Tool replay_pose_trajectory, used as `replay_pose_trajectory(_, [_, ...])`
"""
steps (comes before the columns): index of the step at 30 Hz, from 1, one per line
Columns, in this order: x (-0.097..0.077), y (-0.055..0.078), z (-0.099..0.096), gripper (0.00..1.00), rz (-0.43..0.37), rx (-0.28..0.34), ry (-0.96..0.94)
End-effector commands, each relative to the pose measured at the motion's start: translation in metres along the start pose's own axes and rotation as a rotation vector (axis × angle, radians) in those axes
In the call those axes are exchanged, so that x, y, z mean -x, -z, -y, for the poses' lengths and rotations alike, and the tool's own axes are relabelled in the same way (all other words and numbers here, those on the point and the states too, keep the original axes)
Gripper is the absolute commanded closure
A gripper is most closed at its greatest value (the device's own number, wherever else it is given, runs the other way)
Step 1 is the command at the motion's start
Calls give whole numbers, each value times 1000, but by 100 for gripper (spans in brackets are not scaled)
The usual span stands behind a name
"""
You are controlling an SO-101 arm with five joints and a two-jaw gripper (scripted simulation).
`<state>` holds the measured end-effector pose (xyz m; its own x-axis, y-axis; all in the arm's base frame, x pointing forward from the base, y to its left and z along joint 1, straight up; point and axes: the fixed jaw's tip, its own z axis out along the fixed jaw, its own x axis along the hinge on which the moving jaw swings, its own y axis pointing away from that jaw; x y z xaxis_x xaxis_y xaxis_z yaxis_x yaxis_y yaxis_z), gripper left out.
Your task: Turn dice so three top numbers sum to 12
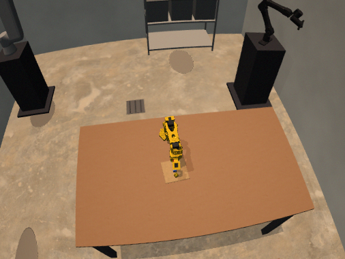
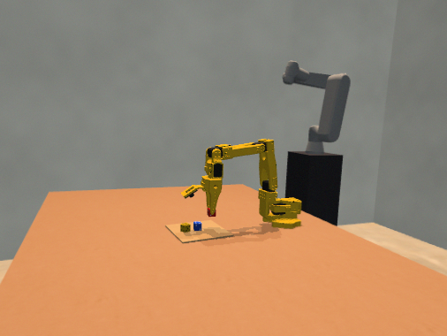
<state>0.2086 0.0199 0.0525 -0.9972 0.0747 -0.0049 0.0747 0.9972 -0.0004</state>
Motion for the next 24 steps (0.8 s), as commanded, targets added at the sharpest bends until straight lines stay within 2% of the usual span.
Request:
replay_pose_trajectory(1, [5, 7, 1, 100, 33, 5, -13])
replay_pose_trajectory(24, [7, 7, 5, 100, 24, 4, -28])
